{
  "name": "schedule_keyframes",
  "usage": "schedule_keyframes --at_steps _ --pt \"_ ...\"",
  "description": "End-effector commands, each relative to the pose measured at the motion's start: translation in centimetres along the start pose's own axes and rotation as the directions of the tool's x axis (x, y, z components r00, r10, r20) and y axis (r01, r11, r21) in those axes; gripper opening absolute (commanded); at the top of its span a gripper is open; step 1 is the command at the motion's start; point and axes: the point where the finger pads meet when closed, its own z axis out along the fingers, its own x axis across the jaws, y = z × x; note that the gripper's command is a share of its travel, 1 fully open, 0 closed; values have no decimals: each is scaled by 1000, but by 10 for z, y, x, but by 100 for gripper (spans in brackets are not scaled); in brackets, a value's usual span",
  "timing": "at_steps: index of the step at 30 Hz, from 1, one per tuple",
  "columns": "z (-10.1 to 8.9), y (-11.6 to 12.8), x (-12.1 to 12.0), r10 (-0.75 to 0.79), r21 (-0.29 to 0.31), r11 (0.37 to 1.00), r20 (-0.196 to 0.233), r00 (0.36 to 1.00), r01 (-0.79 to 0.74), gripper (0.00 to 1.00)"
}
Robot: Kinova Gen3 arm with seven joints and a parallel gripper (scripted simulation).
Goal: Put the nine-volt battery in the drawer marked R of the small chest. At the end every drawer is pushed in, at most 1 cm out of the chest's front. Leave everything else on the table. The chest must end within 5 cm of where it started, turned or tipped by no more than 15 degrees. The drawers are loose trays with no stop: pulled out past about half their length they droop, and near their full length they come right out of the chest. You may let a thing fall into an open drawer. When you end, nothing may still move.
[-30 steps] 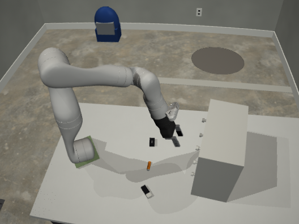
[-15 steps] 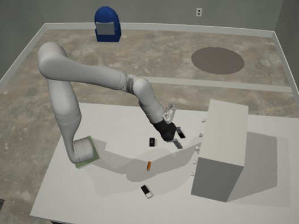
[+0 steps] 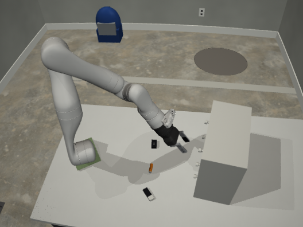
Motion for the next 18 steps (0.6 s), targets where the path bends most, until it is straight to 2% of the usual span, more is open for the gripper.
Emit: schedule_keyframes --at_steps 1,18 --pt "4 1 5 -8 25 1000 -20 1000 8 100" --pt "17 1 5 -8 120 993 -20 1000 10 100"
